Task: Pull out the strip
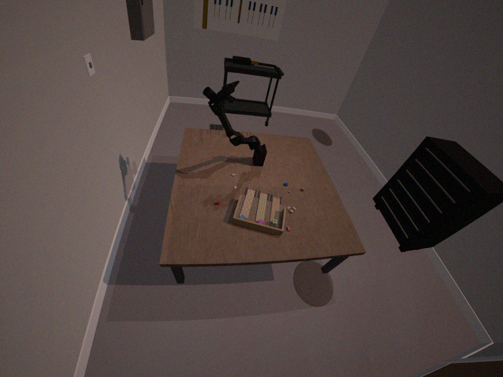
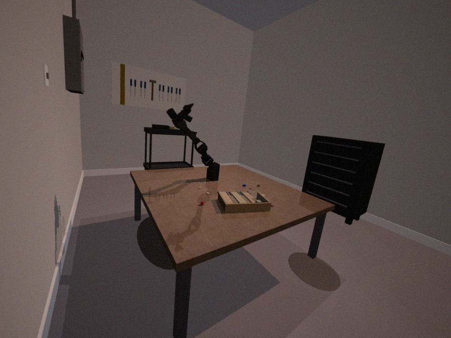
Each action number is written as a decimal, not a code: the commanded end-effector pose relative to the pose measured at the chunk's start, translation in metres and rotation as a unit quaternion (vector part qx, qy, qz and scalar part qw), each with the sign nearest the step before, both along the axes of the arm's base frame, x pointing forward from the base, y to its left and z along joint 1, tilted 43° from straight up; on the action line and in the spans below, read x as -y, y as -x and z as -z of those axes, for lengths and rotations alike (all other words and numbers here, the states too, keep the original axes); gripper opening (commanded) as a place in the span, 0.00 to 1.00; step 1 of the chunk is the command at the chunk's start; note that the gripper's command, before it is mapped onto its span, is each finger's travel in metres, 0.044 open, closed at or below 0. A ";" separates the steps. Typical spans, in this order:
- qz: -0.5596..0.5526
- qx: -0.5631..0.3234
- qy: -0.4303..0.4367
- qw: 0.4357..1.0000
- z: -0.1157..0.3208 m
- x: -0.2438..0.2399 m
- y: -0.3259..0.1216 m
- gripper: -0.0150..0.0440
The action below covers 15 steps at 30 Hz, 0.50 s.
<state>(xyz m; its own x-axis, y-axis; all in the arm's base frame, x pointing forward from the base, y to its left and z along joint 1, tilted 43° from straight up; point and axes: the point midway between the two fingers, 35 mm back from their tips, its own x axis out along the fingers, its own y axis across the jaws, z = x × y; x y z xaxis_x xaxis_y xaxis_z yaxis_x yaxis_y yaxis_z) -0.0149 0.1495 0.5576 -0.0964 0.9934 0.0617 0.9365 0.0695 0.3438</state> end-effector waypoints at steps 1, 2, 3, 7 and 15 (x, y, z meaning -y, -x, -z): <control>0.001 0.003 0.000 1.000 0.000 0.000 0.001 0.93; 0.006 0.012 -0.001 1.000 0.001 -0.001 0.002 0.93; 0.013 0.026 -0.002 1.000 0.002 -0.001 0.005 0.93; 0.068 0.139 -0.003 0.988 0.013 -0.013 0.024 0.93; 0.194 0.378 0.051 0.904 0.051 -0.061 0.034 0.93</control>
